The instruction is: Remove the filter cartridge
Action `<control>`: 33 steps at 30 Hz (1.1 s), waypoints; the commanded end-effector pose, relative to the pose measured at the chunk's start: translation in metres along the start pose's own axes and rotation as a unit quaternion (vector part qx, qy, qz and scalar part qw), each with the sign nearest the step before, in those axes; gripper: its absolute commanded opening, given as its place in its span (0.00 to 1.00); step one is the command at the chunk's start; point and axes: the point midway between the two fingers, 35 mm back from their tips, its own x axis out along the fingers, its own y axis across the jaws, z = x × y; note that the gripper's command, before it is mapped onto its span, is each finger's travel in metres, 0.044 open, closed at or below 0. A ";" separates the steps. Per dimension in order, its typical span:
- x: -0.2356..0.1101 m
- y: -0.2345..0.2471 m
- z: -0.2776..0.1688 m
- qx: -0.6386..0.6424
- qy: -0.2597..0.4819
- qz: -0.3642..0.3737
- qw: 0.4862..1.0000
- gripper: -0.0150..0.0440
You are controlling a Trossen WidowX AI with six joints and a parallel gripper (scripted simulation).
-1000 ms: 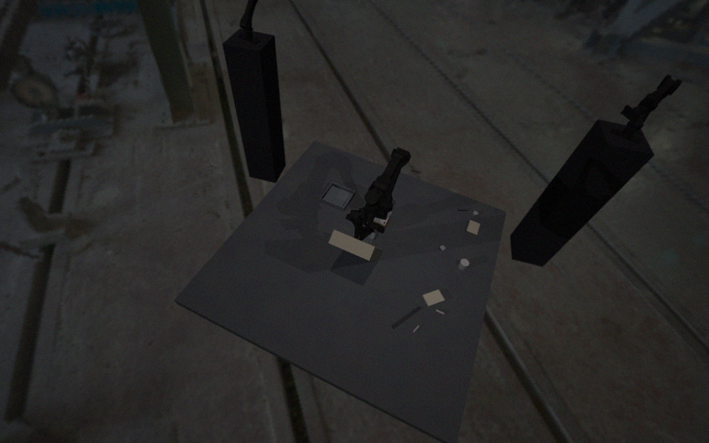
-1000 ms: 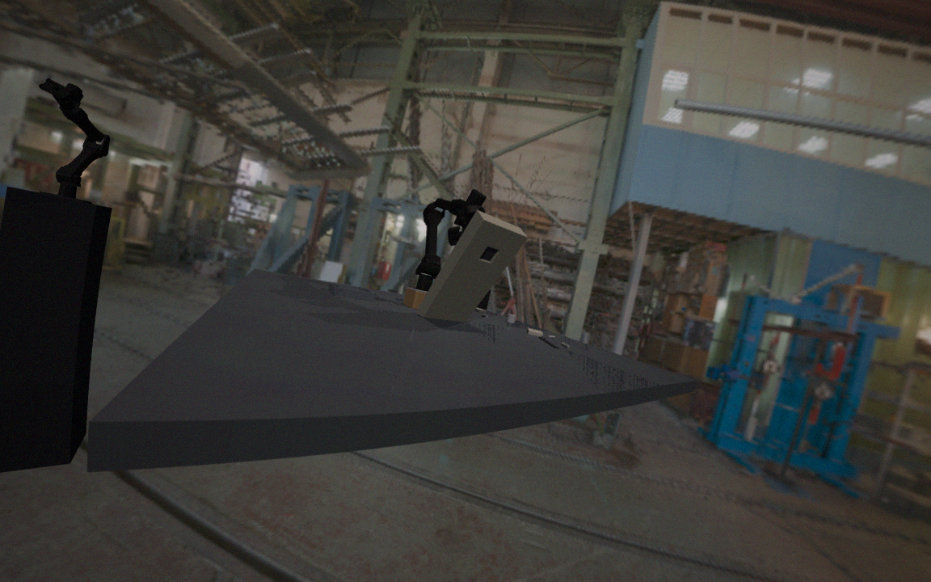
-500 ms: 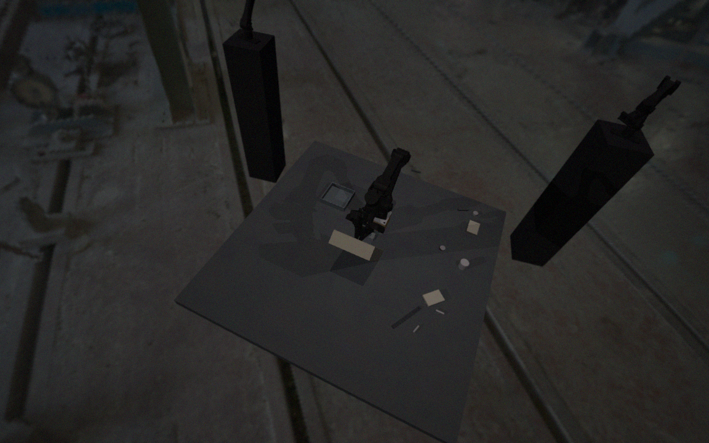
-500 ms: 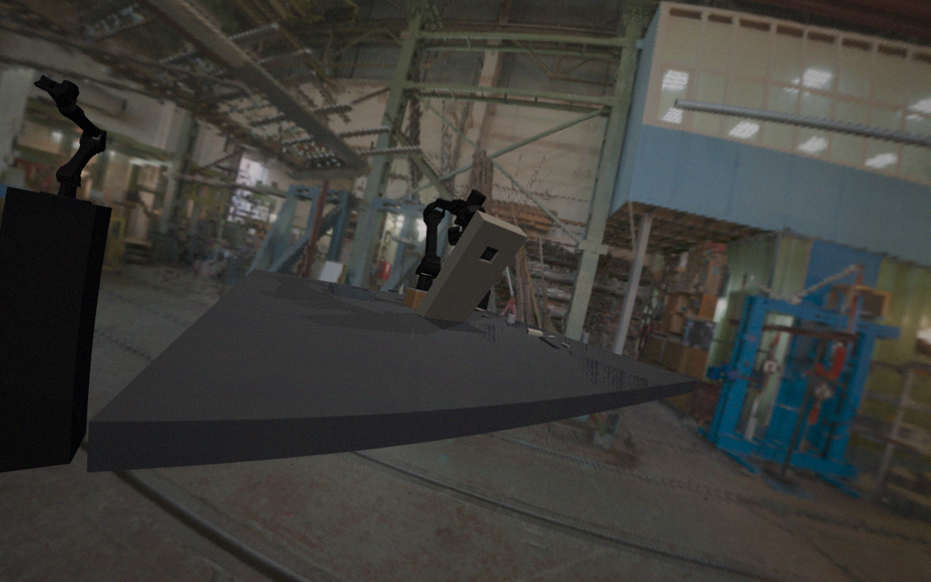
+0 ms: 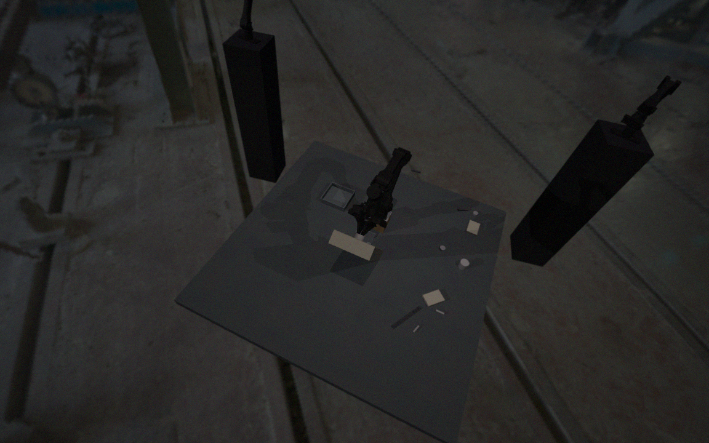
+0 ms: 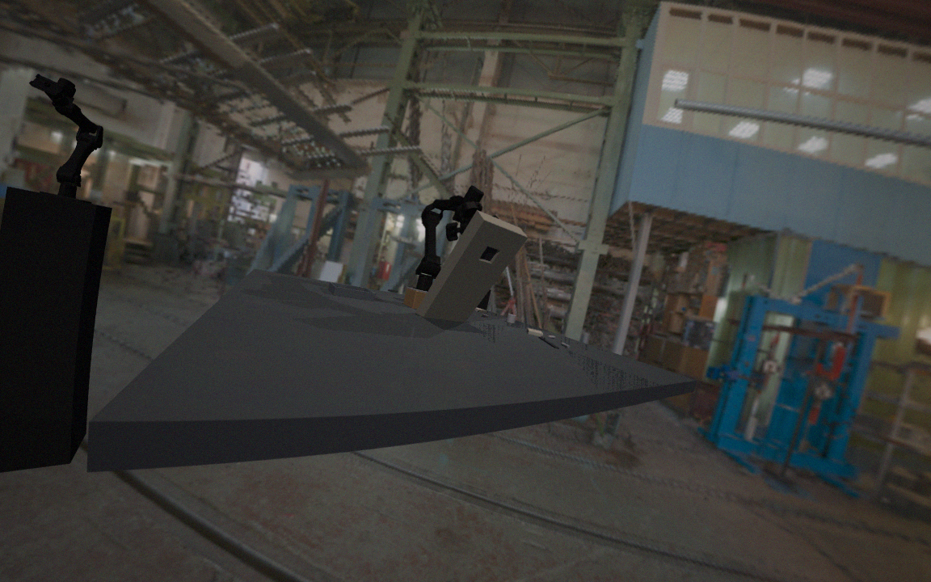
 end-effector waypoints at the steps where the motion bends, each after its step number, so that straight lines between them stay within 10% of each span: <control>1: -0.020 0.000 0.001 -0.002 -0.001 0.001 1.000 0.25; 33: -0.037 -0.038 -0.064 -0.003 0.002 0.000 1.000 0.25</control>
